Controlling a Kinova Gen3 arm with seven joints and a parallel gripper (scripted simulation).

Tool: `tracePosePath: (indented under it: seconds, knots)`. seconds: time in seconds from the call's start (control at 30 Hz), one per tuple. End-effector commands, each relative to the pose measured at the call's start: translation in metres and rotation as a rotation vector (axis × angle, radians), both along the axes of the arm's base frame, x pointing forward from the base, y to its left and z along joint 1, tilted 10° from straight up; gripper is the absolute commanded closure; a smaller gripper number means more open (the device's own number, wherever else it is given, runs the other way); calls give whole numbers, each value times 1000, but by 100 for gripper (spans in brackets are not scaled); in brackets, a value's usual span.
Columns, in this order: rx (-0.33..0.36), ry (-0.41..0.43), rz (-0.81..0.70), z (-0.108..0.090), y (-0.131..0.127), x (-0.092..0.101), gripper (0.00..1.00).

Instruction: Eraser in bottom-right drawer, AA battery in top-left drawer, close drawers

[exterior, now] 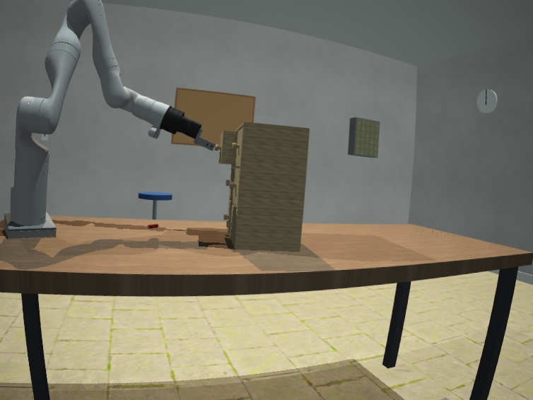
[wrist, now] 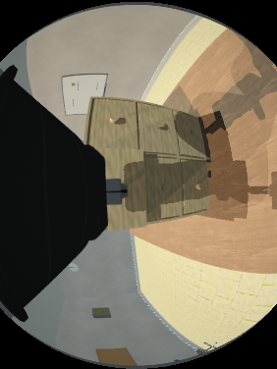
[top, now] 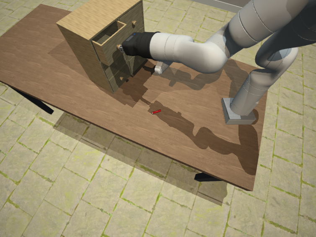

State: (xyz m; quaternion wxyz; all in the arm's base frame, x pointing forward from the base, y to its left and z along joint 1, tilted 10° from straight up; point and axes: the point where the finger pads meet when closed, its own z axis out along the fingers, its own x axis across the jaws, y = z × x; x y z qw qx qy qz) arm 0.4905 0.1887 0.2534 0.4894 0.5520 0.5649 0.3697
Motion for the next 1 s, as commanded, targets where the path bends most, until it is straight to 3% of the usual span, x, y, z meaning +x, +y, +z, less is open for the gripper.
tracePosePath:
  seconds: [0.0,0.97]
  knots:
    - [1,-3,-10,1,-4,7,100]
    - [2,-3,-10,4,-7,38,100]
